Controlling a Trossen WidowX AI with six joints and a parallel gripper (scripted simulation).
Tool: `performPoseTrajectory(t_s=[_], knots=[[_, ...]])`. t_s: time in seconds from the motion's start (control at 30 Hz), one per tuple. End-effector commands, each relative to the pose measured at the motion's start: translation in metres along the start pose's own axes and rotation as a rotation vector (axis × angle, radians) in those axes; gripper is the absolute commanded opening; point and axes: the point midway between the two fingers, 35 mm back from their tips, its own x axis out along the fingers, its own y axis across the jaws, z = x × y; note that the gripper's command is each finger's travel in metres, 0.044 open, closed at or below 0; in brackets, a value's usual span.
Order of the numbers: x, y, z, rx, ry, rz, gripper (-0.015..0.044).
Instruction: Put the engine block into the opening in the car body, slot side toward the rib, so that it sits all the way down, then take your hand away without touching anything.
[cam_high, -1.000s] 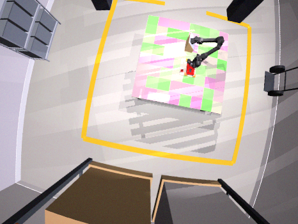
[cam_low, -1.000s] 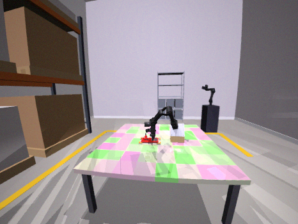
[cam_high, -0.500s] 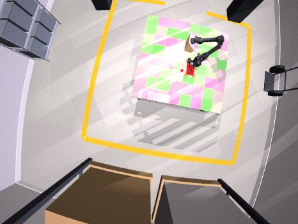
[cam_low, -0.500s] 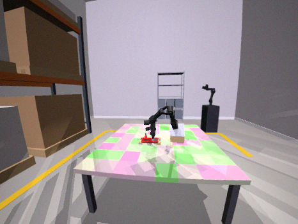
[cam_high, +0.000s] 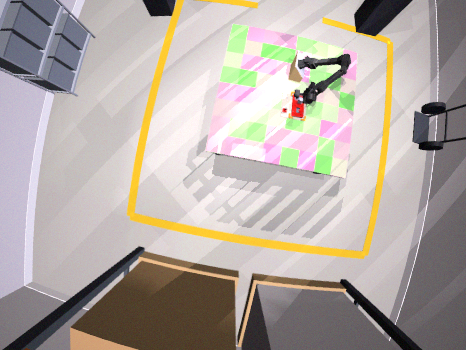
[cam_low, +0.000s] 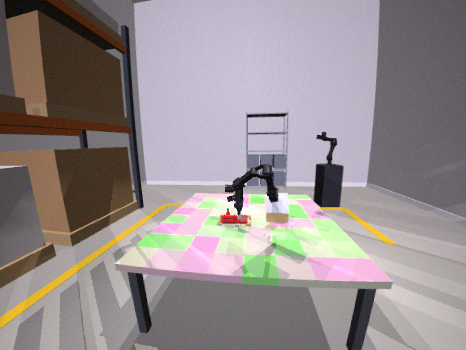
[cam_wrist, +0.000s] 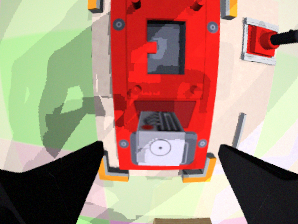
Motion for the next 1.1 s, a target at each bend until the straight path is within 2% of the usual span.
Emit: performPoseTrajectory(t_s=[0.0, 0.1, 0.2, 0.4, 1.07], knots=[[0.0, 0.0, 0.0, 0.003, 0.0, 0.0, 0.044], [-0.002, 0.0, 0.0, 0.002, 0.0, 0.0, 0.044], [-0.029, -0.001, 0.0, -0.003, 0.002, 0.003, 0.044], [-0.032, 0.001, 0.0, -0.004, 0.003, 0.004, 0.044], [0.005, 0.0, 0.001, -0.004, 0.003, 0.003, 0.044]])
